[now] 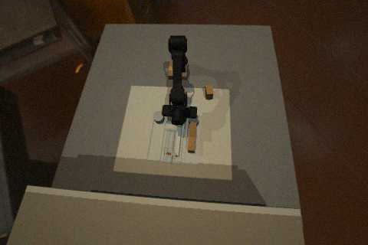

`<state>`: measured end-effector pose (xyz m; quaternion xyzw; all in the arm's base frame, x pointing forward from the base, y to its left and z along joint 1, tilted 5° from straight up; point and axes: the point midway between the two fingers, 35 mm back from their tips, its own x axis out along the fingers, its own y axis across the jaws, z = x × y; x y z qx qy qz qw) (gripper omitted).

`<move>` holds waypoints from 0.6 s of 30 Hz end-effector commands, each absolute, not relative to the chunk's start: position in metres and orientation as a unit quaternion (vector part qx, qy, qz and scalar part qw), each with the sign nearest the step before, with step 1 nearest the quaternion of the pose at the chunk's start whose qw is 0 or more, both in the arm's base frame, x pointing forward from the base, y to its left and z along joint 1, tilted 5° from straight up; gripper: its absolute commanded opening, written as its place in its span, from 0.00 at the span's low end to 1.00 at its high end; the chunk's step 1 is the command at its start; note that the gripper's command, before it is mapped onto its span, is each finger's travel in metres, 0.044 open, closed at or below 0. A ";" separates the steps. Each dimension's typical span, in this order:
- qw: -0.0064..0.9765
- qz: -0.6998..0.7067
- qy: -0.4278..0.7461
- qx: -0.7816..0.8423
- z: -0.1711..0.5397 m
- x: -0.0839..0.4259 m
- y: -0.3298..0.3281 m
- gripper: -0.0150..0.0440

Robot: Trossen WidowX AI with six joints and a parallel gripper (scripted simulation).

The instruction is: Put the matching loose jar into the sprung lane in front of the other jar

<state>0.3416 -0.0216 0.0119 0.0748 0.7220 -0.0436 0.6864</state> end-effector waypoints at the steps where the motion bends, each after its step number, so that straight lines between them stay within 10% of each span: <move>1: 0.688 -0.045 0.720 0.076 0.012 0.340 -0.021 0.25; 10: 0.688 -0.045 0.720 0.076 0.012 0.340 -0.021 0.25; 18: 0.688 -0.045 0.720 0.076 0.012 0.341 -0.021 0.61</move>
